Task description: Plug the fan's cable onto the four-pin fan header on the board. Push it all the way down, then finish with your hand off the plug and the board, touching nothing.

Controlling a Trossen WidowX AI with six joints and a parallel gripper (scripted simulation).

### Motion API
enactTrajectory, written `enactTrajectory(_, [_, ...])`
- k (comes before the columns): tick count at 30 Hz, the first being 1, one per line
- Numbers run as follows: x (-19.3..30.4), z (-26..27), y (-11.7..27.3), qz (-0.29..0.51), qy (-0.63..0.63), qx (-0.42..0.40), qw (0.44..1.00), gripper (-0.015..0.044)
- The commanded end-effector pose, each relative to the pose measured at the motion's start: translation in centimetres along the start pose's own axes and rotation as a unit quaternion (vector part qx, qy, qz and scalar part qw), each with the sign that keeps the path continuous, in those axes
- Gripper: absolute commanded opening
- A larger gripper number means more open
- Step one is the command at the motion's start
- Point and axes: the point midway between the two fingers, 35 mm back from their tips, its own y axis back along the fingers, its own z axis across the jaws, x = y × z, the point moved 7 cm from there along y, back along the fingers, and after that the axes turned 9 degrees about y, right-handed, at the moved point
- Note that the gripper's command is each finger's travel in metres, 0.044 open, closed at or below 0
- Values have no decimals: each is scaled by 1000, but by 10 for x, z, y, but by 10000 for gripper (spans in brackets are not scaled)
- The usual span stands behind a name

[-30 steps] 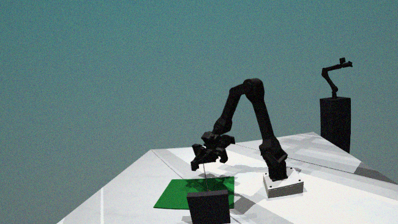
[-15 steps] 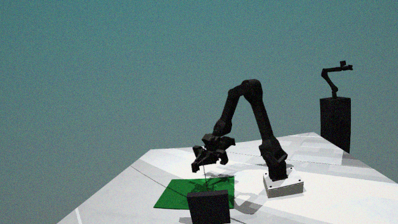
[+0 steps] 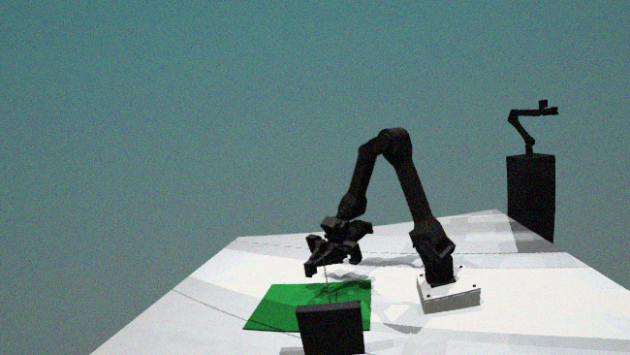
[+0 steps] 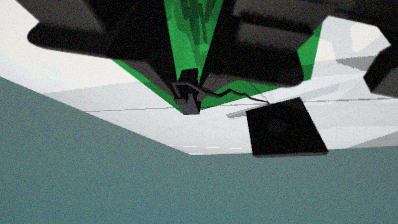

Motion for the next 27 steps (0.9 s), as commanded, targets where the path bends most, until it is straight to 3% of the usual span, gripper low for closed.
enactTrajectory(1, [4,-1,0,0,3,0,1000,0])
enactTrajectory(27, [26,0,-2,0,3,0,1000,0])
